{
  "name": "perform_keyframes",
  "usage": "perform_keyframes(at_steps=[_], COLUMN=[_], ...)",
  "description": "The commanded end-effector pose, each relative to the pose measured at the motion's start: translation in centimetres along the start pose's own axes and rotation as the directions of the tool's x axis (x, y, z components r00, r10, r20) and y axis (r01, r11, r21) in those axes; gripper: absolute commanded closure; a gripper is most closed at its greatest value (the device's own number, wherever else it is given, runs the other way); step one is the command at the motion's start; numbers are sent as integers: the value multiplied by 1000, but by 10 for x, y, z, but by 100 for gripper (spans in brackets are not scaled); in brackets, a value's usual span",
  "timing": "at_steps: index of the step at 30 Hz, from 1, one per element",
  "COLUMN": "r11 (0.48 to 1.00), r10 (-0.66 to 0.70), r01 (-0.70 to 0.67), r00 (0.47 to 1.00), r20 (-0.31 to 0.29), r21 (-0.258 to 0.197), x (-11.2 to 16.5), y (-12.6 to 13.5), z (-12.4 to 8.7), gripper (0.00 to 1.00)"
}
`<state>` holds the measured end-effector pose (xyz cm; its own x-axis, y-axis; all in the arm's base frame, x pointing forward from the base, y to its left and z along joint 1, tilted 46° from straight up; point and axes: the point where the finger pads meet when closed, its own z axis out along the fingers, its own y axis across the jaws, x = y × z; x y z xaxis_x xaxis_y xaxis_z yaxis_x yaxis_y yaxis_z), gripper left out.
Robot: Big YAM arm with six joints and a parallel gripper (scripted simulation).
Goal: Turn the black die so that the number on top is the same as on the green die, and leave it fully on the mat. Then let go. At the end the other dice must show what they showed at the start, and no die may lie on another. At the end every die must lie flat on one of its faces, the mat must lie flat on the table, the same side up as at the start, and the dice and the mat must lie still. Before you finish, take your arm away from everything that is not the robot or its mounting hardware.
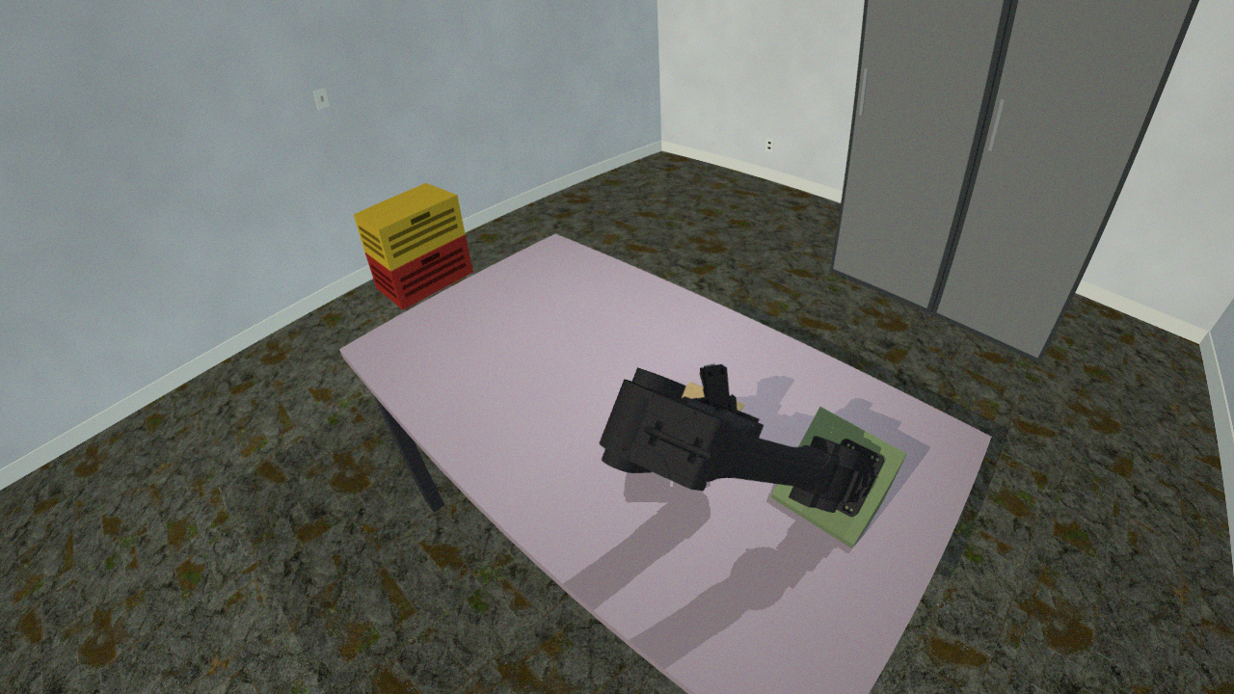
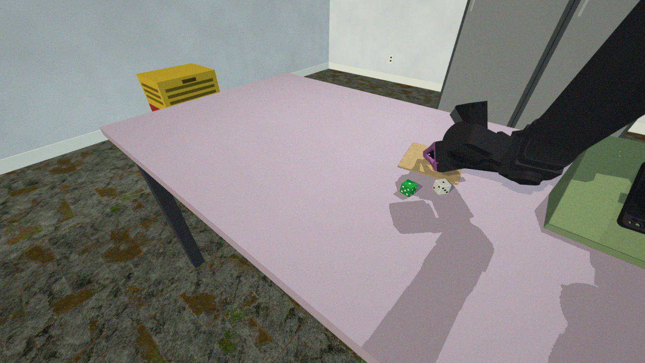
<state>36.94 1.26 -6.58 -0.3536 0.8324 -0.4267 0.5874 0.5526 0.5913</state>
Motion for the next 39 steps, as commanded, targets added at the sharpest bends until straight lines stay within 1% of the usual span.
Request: perform_keyframes(at_steps=[1,15,16,17,18,19,21,23,32,37,38,39], r11=[999,999,999,999,1000,1000,1000,1000,1000,1000,1000,1000], r10=[0,1,4,3,1,1,3,3,4,0,-2,-2], r01=[0,-1,-3,-2,0,-1,-3,-3,-3,0,2,2], r00=[1000,1000,1000,1000,1000,1000,1000,1000,1000,1000,1000,1000], r20=[15,18,24,19,6,5,5,5,5,4,-2,-2], r21=[-35,-40,-51,-41,-18,-15,-15,-15,-15,-15,-5,-5], x=[-2,-3,-6,-4,0,0,0,0,1,1,3,3], y=[14,16,20,17,8,7,7,7,6,6,3,3], z=[4,3,1,-2,-5,-8,-14,-14,-45,-51,-50,-50], gripper=[60,60,60,60,60,60,60,60,60,60,60,60])
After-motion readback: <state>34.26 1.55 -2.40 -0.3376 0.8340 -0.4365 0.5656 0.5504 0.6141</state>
